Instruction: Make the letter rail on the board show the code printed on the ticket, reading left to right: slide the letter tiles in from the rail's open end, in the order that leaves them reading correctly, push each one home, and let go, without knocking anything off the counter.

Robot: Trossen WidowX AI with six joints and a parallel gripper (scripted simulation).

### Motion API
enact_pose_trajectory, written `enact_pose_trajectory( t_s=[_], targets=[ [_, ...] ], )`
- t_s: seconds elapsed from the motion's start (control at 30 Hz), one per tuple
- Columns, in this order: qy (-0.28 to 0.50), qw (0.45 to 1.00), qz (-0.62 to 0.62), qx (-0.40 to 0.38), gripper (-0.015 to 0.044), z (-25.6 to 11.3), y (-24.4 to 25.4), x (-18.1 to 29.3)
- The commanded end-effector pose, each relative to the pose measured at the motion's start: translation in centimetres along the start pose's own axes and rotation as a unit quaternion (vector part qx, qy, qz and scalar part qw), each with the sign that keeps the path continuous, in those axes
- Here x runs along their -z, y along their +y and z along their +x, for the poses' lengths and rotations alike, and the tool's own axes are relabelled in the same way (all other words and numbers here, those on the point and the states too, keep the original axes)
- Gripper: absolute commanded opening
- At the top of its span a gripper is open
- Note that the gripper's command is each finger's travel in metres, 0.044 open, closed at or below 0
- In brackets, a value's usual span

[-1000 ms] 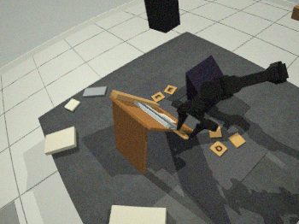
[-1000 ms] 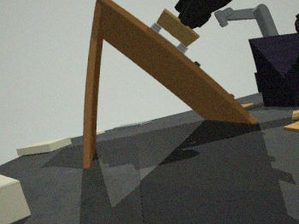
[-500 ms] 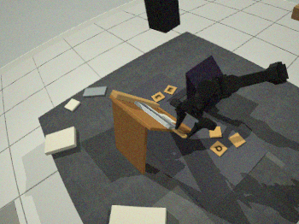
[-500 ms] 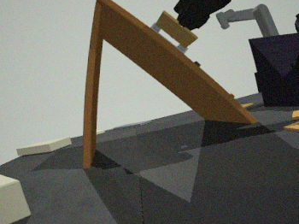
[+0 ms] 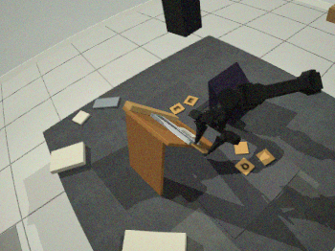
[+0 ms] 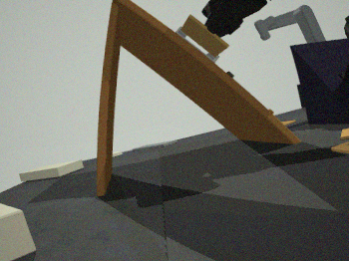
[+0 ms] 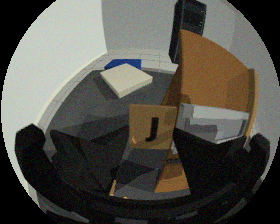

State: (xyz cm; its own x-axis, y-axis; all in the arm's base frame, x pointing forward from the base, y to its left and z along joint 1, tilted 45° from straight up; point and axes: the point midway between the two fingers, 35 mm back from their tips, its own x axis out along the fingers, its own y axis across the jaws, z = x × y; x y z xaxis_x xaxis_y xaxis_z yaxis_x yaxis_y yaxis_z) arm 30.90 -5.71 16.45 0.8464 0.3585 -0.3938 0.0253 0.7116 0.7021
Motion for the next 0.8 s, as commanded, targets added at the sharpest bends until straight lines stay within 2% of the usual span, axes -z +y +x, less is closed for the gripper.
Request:
enact_pose_trajectory(
  t_s=[0.0, 0.77],
  targets=[
    [0.004, 1.000, 0.002, 0.000, 0.0000, 0.1, -0.4, 0.2],
    [0.004, 1.000, 0.002, 0.000, 0.0000, 0.1, -1.5, 0.2]
  ],
)
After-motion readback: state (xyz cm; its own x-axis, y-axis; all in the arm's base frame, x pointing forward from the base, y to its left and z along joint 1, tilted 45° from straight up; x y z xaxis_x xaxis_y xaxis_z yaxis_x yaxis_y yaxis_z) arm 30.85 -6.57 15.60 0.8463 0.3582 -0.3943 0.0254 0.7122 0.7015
